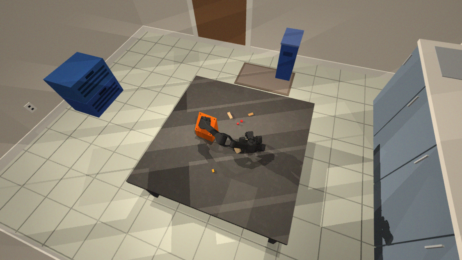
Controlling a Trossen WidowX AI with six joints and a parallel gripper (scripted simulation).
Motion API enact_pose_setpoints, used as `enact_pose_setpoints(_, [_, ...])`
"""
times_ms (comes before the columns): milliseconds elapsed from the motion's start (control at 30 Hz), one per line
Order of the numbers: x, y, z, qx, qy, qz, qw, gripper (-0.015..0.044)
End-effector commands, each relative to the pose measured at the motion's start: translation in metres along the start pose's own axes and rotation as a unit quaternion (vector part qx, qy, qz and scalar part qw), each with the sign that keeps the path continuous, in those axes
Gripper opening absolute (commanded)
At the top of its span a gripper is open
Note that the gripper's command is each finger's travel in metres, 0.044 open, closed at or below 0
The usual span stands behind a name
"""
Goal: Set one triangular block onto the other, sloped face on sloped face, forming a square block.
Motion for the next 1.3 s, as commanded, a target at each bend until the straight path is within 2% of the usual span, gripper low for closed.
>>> enact_pose_setpoints(0, [0.000, 0.000, 0.000, 0.000, -0.002, 0.000, 1.000, 0.0440])
enact_pose_setpoints(167, [-0.008, 0.007, -0.001, 0.000, -0.001, 0.000, 1.000, 0.0440])
enact_pose_setpoints(367, [-0.072, 0.066, -0.005, 0.002, 0.001, -0.002, 1.000, 0.0440])
enact_pose_setpoints(533, [-0.077, 0.062, -0.009, -0.005, 0.008, 0.009, 1.000, 0.0440])
enact_pose_setpoints(600, [-0.088, 0.040, -0.014, -0.064, -0.026, 0.064, 0.996, 0.0440])
enact_pose_setpoints(700, [-0.114, -0.008, -0.020, -0.164, -0.083, 0.223, 0.957, 0.0440])
enact_pose_setpoints(767, [-0.131, -0.037, -0.021, -0.195, -0.100, 0.342, 0.914, 0.0440])
enact_pose_setpoints(867, [-0.156, -0.077, -0.021, -0.182, -0.092, 0.517, 0.831, 0.0440])
enact_pose_setpoints(967, [-0.181, -0.116, -0.018, -0.106, -0.043, 0.663, 0.740, 0.0440])
enact_pose_setpoints(1033, [-0.191, -0.132, -0.016, -0.057, -0.010, 0.710, 0.702, 0.0440])
enact_pose_setpoints(1267, [-0.193, -0.135, -0.016, -0.050, -0.005, 0.715, 0.697, 0.0440])
Point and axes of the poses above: the point midway between the two fingers, 35 mm back from their tips, its own y axis back along the fingers, its own z axis across the jaws, x = y × z, the point moved 10 cm from there along y, back along the fingers, and after that the axes turned 5 degrees about y, right-handed, at the moved point
